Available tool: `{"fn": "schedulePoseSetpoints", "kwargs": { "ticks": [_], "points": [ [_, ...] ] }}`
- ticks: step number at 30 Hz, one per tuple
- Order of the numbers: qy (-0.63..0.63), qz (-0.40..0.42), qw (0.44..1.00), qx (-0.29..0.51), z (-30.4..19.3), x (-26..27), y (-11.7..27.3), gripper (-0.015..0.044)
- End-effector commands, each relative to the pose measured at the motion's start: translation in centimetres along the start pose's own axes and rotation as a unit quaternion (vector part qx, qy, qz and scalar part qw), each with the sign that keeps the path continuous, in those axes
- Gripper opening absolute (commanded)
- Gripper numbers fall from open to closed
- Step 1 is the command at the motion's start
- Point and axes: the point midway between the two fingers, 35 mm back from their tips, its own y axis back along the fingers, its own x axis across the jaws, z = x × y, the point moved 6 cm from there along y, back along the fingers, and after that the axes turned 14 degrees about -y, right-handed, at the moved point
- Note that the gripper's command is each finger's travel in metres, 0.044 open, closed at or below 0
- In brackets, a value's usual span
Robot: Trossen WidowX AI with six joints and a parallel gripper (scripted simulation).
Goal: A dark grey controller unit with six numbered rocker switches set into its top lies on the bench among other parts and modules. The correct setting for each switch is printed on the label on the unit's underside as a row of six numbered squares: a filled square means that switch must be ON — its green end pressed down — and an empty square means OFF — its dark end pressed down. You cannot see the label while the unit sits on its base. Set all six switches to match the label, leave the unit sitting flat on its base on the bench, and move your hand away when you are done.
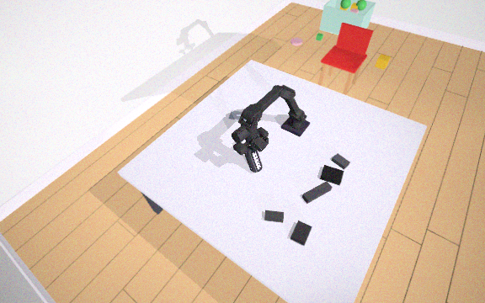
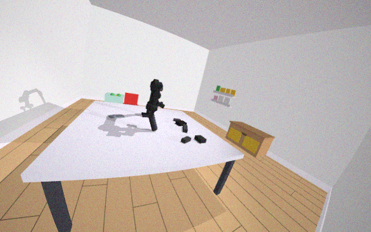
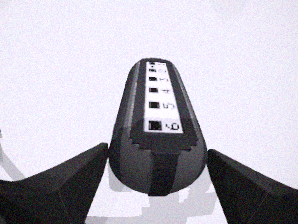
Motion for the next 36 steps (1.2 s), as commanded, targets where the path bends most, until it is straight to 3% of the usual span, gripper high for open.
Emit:
{"fn": "schedulePoseSetpoints", "kwargs": {
  "ticks": [1,36],
  "points": [
    [0.000,0.006,1.000,-0.005,0.6,0.1,-0.3,0.0338],
    [0.000,0.006,1.000,-0.007,4.5,1.1,-0.1,0.0338]
  ]
}}
